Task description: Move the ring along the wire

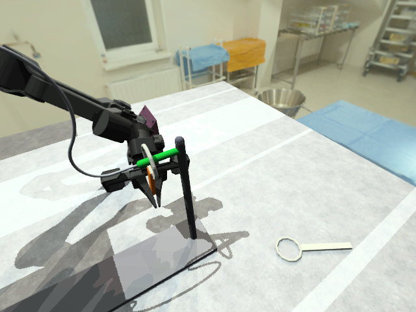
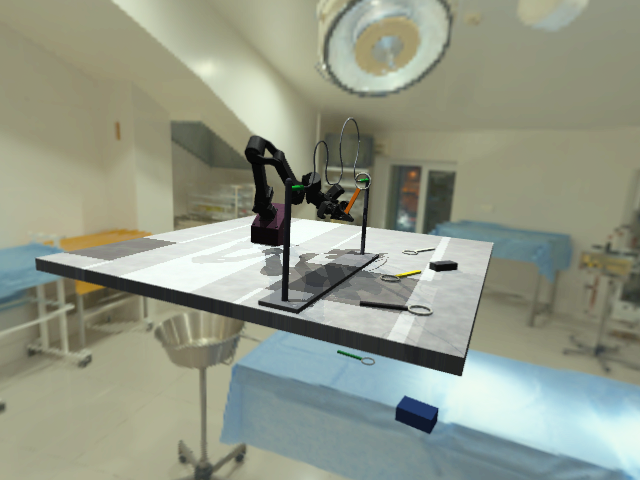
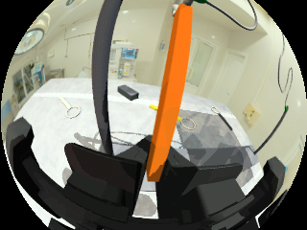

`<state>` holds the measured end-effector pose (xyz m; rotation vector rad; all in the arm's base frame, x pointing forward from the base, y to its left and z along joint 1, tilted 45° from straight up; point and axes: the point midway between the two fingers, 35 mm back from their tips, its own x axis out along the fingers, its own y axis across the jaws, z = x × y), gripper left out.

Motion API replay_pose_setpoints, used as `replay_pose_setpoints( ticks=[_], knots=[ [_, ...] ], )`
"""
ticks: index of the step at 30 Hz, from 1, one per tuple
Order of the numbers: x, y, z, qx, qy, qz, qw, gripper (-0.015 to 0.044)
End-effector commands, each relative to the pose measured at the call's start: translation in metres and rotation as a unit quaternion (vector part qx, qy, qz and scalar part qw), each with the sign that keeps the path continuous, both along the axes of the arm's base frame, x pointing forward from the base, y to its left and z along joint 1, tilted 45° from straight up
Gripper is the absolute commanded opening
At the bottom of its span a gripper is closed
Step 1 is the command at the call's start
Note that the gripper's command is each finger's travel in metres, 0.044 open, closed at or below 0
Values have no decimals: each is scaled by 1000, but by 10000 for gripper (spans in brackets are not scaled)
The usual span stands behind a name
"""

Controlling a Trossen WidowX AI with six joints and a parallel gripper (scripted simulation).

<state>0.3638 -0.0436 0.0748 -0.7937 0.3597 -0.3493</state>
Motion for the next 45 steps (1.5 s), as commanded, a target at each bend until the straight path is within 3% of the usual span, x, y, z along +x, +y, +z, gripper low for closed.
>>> replay_pose_setpoints(
  ticks=[1, 30, 42, 45],
  knots=[
    [0, -1, -2, 3, -3, -1, 1000, -150],
    [-1, -12, -13, 2, -3, -1, 1000, -150],
    [-3, -11, -12, 5, -4, -2, 1000, 160],
    [-9, -7, -11, 5, -4, -2, 1000, 160]
  ],
)
